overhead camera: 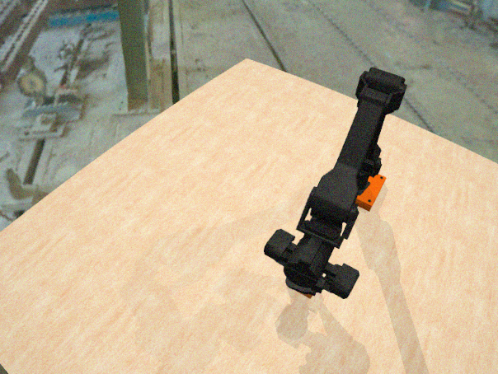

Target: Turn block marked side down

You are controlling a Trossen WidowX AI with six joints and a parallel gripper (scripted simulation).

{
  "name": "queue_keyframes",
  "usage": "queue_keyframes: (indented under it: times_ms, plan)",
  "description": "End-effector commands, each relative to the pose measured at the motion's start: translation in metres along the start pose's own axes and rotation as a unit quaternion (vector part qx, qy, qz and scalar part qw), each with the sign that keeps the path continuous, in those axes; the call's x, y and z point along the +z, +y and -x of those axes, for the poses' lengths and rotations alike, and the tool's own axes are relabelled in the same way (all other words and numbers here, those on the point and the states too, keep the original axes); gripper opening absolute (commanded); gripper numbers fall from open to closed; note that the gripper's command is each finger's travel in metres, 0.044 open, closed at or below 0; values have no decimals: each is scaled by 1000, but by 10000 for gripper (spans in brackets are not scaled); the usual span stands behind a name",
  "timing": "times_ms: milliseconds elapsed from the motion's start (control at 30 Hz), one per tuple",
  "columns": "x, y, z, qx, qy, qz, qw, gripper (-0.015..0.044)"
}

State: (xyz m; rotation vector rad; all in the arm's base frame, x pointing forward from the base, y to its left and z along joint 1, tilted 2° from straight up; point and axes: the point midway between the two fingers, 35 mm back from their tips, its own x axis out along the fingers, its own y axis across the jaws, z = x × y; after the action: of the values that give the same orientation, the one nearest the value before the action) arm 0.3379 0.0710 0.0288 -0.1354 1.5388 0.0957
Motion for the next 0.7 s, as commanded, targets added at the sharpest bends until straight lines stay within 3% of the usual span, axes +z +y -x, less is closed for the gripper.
queue_keyframes:
  times_ms: [0,567,667]
  plan:
    - [-2,0,-4,2,6,2,1000,256]
    - [-2,0,-4,2,6,2,1000,142]
    - [-2,0,7,2,6,2,1000,64]
